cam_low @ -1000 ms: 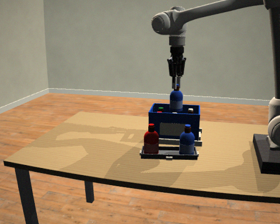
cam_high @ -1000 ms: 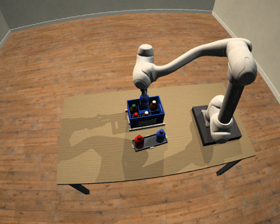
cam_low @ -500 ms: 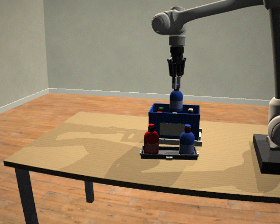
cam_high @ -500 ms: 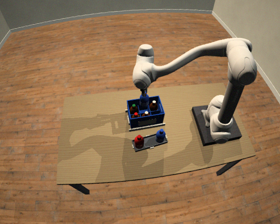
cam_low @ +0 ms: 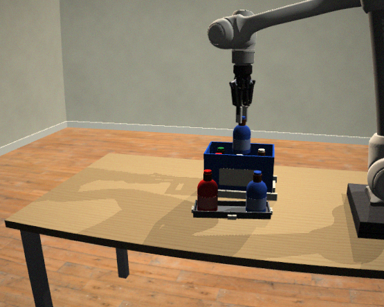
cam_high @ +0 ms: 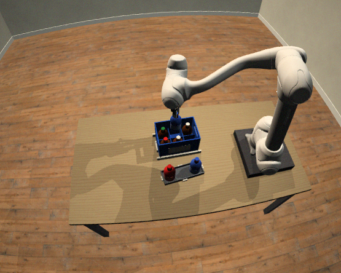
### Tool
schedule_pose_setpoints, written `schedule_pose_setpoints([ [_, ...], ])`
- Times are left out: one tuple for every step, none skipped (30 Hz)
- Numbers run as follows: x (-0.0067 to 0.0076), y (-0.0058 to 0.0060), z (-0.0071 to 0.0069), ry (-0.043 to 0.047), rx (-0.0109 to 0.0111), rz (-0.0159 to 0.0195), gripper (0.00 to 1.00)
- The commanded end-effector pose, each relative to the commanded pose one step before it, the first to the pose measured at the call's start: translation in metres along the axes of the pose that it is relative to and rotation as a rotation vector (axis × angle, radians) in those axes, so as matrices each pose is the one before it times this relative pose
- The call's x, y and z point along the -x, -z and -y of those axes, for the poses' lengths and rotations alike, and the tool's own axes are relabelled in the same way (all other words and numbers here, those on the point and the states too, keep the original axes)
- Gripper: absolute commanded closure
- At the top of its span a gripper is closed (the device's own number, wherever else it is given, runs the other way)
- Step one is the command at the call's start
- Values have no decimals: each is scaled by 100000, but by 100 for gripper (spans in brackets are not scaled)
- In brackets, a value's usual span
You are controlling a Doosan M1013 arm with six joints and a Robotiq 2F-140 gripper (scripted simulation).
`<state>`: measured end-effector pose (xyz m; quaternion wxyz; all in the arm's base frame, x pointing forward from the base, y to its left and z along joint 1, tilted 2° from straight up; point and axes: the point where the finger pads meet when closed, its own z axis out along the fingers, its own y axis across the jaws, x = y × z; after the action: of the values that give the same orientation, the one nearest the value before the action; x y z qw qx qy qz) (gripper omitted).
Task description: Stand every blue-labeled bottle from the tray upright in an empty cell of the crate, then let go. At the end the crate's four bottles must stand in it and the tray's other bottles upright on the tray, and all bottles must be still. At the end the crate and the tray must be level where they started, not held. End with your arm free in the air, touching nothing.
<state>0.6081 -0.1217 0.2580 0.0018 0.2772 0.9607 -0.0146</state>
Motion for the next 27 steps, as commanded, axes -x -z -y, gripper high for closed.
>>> schedule_pose_setpoints([
  [-4,-177,1,2,18,3,100],
  [0,-88,0,0,0,0,100],
  [0,-93,0,0,0,0,100],
  [0,-98,0,0,0,0,100],
  [0,-103,0,0,0,0,100],
  [0,0,0,0,0,0,100],
  [0,0,0,0,0,0,100],
  [0,-107,0,0,0,0,100],
  [0,-110,0,0,0,0,100],
  [0,-114,0,0,0,0,100],
  [0,-117,0,0,0,0,100],
  [0,-119,0,0,0,0,100],
  [0,-121,0,0,0,0,100],
  [0,-122,0,0,0,0,100],
  [0,-123,0,0,0,0,100],
  [0,-123,0,0,0,0,100],
  [0,-123,0,0,0,0,100],
  [0,-122,0,0,0,0,100],
  [0,-121,0,0,0,0,100],
  [0,-119,0,0,0,0,100],
  [0,-116,0,0,0,0,100],
  [0,-114,0,0,0,0,100],
  [0,0,0,0,0,0,100],
  [0,0,0,0,0,0,100],
  [0,-110,0,0,0,0,100],
  [0,-106,0,0,0,0,100],
  [0,-102,0,0,0,0,100],
])
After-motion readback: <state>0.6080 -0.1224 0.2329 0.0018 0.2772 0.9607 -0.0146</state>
